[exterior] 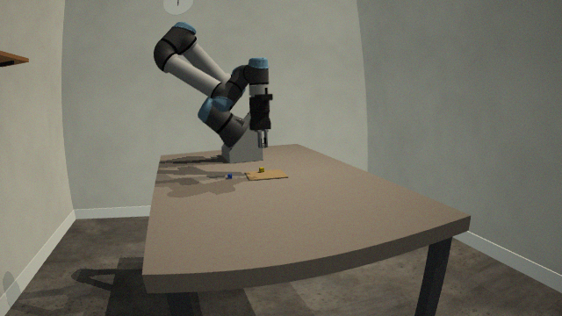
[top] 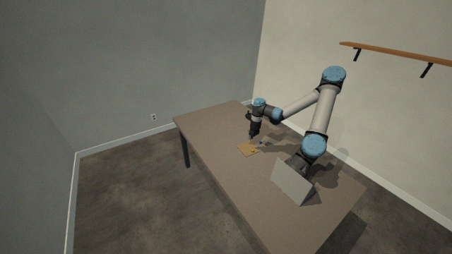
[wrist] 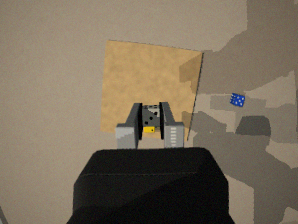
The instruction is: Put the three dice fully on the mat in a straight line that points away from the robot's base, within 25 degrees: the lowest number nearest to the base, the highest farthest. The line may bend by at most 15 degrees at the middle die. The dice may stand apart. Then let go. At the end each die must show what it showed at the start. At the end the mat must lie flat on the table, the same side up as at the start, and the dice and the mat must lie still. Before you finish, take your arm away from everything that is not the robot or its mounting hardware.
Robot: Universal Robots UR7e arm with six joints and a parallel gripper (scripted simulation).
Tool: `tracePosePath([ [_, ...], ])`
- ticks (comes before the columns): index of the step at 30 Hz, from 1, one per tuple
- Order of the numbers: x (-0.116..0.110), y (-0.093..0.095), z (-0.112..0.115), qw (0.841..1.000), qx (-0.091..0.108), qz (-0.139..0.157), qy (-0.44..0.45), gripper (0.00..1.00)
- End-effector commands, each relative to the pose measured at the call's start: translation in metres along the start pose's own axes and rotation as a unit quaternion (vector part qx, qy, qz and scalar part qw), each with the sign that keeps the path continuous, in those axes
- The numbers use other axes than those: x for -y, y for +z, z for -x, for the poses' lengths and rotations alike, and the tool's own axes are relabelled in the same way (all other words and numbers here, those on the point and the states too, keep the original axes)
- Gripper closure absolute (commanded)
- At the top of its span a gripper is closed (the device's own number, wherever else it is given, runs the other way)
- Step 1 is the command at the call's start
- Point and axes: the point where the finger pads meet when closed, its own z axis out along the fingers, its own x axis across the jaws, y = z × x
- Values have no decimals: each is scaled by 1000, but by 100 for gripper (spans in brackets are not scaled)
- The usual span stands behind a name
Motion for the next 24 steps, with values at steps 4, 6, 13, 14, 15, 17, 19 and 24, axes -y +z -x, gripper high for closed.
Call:
tracePosePath([
  [4,1,0,5,1000,-1,-1,3,66],
  [6,1,0,5,1000,-1,-1,3,66],
  [13,1,0,5,1000,-1,-1,3,66],
  [14,1,0,5,1000,-1,-1,3,66],
  [15,1,0,5,1000,-1,-1,3,66],
  [17,1,1,5,1000,-1,-1,3,66],
  [19,1,3,5,1000,-1,-1,3,66],
  [24,1,9,5,1000,0,-1,3,66],
])
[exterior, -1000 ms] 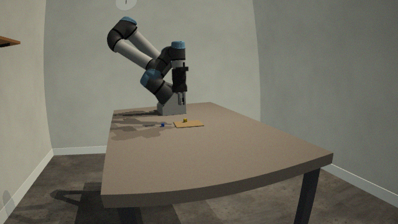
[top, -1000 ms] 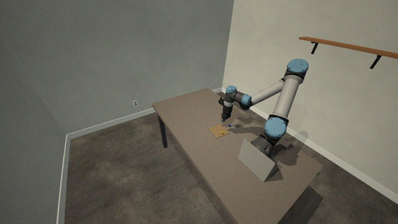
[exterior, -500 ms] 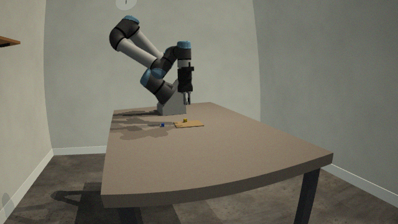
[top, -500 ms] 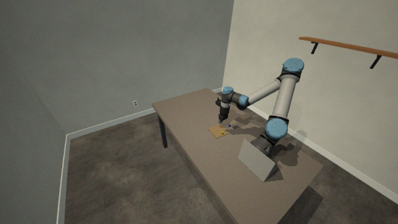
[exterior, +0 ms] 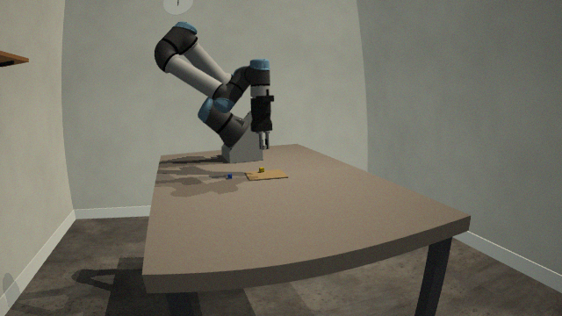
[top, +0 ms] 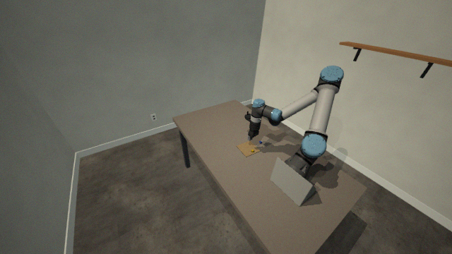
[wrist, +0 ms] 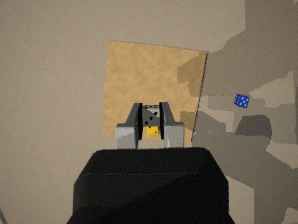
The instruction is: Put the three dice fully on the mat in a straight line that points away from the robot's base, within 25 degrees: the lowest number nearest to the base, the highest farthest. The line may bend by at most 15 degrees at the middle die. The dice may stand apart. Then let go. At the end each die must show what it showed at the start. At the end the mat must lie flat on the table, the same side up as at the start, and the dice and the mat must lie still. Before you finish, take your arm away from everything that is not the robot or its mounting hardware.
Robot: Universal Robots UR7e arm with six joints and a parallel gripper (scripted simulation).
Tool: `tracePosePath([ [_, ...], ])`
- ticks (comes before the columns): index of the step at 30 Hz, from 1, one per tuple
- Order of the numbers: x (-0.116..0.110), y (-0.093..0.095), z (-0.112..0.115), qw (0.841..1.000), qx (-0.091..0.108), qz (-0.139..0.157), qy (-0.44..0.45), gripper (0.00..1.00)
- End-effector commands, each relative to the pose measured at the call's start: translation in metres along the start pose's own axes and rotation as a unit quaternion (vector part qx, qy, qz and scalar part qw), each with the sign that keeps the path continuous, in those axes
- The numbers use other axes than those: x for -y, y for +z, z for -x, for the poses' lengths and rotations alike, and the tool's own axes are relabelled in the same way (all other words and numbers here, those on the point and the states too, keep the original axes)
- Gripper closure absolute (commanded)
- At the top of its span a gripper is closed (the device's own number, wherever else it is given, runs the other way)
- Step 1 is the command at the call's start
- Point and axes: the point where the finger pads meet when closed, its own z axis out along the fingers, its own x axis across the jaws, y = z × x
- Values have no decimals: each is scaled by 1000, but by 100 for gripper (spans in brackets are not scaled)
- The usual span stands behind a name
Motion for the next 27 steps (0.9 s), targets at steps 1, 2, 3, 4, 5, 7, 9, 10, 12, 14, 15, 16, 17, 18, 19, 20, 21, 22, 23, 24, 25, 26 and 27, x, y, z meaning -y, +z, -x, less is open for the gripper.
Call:
tracePosePath([
  [1,0,4,0,1000,0,0,0,66],
  [2,0,6,0,1000,0,0,0,66],
  [3,0,9,0,1000,0,0,0,66],
  [4,0,12,0,1000,0,0,0,66],
  [5,0,15,0,1000,0,0,0,66],
  [7,1,21,0,1000,0,0,0,66],
  [9,1,29,0,1000,0,0,0,66],
  [10,1,33,0,1000,0,0,0,66],
  [12,1,40,0,1000,0,0,0,66],
  [14,1,48,0,1000,0,0,0,66],
  [15,1,52,0,1000,0,0,0,66],
  [16,1,56,0,1000,0,0,0,66],
  [17,1,56,0,1000,0,0,0,66],
  [18,1,56,0,1000,0,0,0,66],
  [19,1,59,0,1000,0,0,0,66],
  [20,1,63,0,1000,0,0,0,66],
  [21,1,66,0,1000,0,0,0,66],
  [22,2,69,0,1000,0,0,0,66],
  [23,2,72,0,1000,0,0,0,66],
  [24,2,75,0,1000,0,0,0,66],
  [25,2,77,0,1000,0,0,0,66],
  [26,2,80,0,1000,0,0,0,66],
  [27,2,81,0,1000,0,0,0,66],
])
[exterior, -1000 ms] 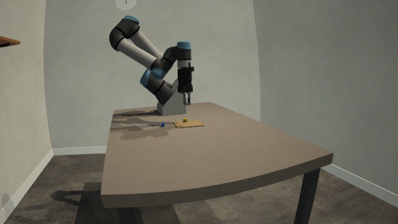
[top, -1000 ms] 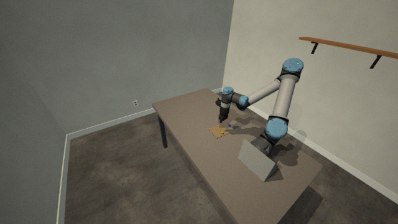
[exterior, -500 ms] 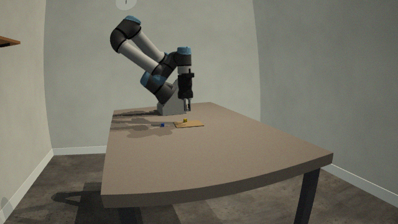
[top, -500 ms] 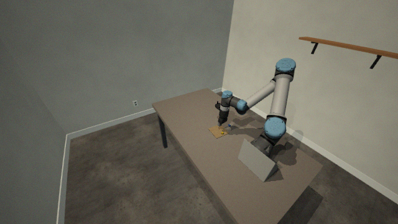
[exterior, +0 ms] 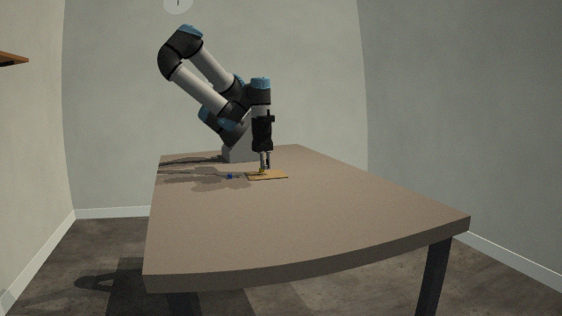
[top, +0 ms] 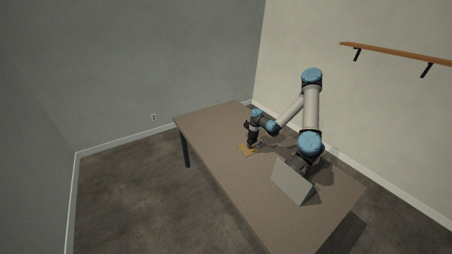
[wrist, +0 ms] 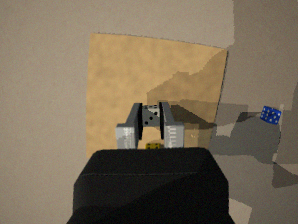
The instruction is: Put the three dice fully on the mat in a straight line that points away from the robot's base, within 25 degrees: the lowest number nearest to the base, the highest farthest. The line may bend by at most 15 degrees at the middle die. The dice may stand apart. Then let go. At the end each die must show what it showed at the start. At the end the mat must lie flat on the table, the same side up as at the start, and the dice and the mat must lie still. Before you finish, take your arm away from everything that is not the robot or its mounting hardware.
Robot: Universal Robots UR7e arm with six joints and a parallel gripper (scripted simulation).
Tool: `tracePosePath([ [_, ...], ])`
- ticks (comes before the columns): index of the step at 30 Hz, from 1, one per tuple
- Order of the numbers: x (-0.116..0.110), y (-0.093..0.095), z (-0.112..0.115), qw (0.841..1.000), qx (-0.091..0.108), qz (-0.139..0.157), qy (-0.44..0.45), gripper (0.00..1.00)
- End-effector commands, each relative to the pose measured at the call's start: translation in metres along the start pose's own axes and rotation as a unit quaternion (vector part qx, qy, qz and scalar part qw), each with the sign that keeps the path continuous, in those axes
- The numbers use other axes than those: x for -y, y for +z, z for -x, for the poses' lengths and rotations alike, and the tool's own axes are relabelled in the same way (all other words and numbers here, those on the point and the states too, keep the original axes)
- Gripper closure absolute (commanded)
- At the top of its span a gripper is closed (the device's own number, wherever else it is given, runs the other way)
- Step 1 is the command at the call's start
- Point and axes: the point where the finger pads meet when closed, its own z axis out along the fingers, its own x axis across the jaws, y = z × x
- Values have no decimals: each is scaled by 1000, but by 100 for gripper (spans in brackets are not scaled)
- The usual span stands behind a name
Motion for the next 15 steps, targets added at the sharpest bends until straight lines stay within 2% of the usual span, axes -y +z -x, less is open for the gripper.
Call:
tracePosePath([
  [1,0,9,0,1000,0,-1,0,66],
  [15,1,14,0,1000,0,-1,0,66],
])
